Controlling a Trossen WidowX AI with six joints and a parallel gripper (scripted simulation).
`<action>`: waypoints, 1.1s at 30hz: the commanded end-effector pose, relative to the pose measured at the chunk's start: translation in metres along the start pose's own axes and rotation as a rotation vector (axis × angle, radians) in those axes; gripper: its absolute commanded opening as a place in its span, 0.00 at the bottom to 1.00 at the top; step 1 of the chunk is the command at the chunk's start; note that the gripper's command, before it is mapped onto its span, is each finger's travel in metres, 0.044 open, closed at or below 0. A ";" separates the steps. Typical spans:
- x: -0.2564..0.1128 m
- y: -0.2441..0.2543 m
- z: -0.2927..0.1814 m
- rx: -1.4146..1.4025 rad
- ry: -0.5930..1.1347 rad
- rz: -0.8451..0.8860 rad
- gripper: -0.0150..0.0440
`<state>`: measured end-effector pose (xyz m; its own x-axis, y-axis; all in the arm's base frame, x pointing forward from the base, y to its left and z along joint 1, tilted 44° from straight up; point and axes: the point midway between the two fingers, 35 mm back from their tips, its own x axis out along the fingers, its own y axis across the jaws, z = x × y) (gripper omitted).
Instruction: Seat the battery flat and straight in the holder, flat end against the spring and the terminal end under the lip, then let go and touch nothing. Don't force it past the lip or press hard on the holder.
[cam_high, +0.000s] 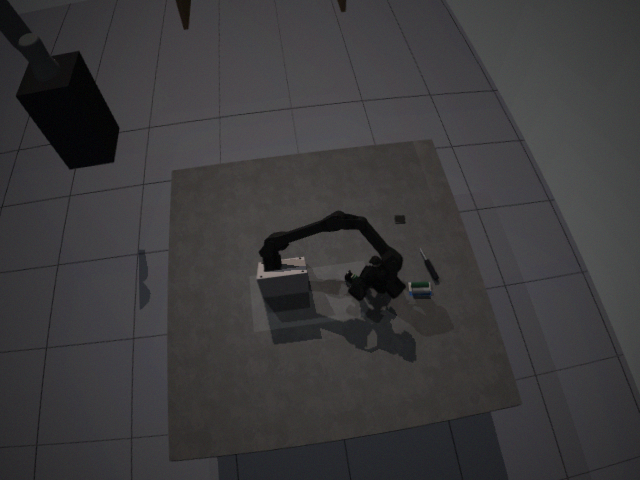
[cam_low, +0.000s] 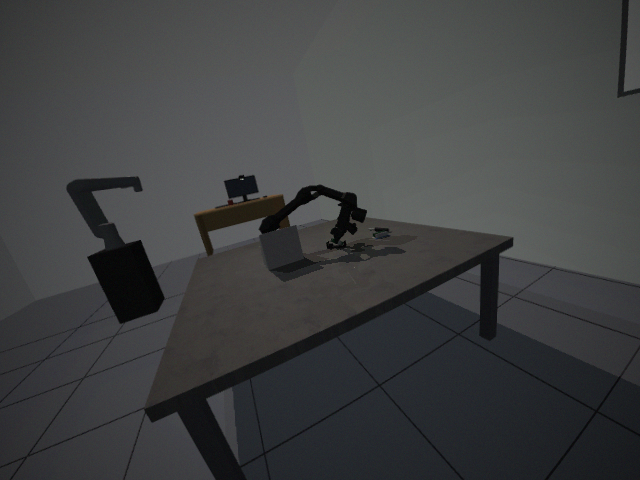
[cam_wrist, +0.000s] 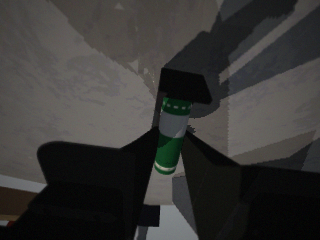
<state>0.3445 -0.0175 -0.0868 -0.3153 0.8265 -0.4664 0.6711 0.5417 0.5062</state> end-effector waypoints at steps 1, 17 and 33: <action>-0.002 0.000 0.002 -0.002 -0.028 0.000 0.38; 0.001 0.000 0.003 0.008 -0.086 -0.014 0.38; 0.004 0.000 0.002 0.018 -0.145 -0.024 0.38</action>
<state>0.3421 -0.0124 -0.0879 -0.2461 0.7936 -0.5565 0.6845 0.5488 0.4799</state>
